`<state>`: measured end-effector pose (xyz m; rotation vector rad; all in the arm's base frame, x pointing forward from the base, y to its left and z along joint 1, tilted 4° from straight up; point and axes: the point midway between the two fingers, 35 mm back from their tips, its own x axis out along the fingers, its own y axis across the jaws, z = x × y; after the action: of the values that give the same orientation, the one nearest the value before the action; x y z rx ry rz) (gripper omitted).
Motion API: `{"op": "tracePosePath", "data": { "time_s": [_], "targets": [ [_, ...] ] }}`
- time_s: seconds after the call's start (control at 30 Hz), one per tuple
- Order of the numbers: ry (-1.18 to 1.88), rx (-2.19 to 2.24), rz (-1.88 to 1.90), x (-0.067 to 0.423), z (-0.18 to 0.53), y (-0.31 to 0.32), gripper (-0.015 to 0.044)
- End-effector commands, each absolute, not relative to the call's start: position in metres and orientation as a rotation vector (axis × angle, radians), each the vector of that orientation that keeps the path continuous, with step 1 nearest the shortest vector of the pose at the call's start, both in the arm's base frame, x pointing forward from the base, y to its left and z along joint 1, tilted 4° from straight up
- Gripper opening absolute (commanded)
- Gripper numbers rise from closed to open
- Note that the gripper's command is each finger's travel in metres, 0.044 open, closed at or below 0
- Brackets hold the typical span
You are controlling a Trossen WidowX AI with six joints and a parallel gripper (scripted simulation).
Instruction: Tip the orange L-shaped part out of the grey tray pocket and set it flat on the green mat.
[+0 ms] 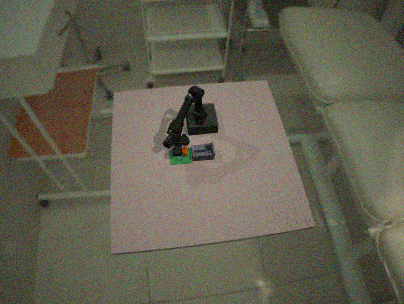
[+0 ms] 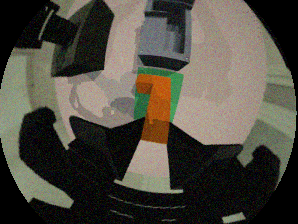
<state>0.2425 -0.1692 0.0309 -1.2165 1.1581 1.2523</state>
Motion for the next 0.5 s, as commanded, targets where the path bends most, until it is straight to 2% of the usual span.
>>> {"op": "tracePosePath", "data": {
  "time_s": [0.0, 0.47],
  "targets": [
    [1.164, -1.211, 1.261, 0.241, 0.021, -0.168, 0.0000],
    [1.164, -1.211, 1.261, 0.240, 0.004, -0.168, 0.0000]
  ]
}}
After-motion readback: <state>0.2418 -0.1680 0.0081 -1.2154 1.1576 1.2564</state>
